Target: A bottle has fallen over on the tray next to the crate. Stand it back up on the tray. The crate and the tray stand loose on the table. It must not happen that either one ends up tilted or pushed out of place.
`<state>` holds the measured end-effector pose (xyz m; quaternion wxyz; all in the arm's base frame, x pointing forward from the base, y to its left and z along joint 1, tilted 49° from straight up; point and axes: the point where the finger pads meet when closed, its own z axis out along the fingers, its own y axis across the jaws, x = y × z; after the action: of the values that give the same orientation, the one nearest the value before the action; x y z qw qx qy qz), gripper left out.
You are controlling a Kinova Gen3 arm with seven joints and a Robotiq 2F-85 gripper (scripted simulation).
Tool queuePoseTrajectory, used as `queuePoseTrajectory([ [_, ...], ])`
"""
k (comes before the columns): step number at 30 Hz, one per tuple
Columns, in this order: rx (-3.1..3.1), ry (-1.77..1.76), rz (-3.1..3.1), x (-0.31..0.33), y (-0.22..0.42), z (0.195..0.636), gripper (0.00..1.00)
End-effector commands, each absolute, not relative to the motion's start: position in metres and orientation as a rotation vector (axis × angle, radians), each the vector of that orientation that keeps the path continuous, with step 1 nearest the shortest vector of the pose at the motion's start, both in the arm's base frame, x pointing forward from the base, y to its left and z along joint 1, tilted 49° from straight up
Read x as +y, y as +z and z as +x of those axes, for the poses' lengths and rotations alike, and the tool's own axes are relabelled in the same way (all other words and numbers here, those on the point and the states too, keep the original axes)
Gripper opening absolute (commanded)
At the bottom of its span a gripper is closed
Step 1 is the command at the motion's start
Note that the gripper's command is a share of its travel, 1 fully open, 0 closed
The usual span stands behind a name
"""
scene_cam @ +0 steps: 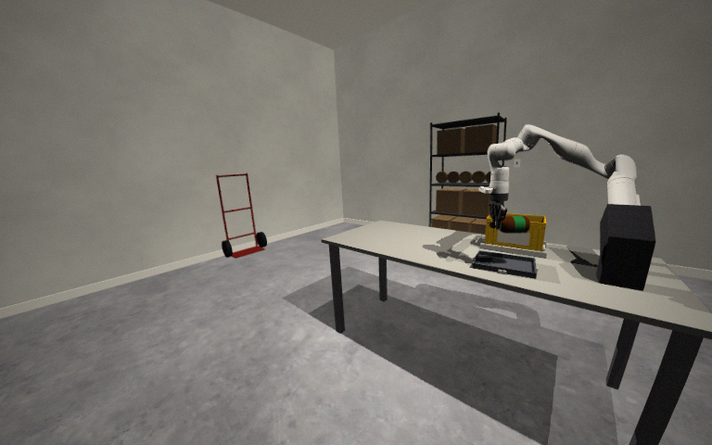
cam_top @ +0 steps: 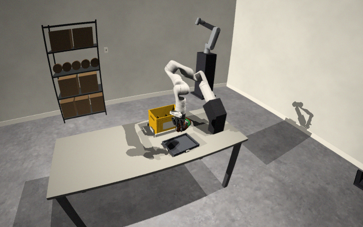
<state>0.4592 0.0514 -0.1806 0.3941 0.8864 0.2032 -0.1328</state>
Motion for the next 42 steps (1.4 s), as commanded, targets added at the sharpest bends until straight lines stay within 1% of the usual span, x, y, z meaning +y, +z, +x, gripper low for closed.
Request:
queuePoseTrajectory([
  [1,0.516,-0.334,2.25,0.0527,-0.18,0.4598,0.0],
  [29,0.511,-0.332,2.251,0.0527,-0.18,0.4598,0.0],
  [42,0.367,-0.267,2.27,0.0527,-0.18,0.4597,0.0],
])
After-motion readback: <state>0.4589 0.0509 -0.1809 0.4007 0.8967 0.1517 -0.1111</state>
